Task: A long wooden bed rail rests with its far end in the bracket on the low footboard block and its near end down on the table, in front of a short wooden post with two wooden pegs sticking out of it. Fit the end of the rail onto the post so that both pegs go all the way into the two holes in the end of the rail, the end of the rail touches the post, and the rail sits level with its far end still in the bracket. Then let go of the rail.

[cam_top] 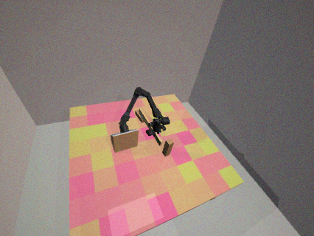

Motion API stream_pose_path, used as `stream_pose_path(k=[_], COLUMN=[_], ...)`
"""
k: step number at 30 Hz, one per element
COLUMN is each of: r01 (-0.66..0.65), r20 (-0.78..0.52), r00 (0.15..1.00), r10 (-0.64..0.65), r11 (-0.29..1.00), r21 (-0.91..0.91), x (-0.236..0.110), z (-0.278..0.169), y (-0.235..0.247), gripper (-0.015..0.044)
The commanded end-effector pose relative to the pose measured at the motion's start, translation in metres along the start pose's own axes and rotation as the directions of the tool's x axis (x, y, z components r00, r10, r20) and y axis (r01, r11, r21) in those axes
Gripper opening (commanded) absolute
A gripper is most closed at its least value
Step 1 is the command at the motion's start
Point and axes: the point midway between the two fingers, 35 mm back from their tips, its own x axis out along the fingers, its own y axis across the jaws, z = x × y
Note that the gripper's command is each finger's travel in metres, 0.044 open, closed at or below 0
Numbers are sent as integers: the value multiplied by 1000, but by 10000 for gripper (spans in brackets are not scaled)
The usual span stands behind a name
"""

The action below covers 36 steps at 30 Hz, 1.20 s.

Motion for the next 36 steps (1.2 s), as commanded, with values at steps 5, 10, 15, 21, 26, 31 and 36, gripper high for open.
stream_pose_path(k=[5,10,15,21,26,31,36], r01=[10,10,10,10,10,10,10], r20=[6,6,6,5,5,5,5], r00=[1000,1000,1000,1000,1000,1000,1000], r10=[-10,-10,-10,-10,-10,-10,-10], r11=[1000,1000,1000,1000,1000,1000,1000], r21=[-4,-4,-4,-4,-4,-4,-4], x=[-6,-9,-11,-14,-17,-19,-22], z=[1,0,0,0,0,0,0], y=[-2,-3,-3,-3,-3,-3,-3], gripper=[0,0,0,0,0,0,0])
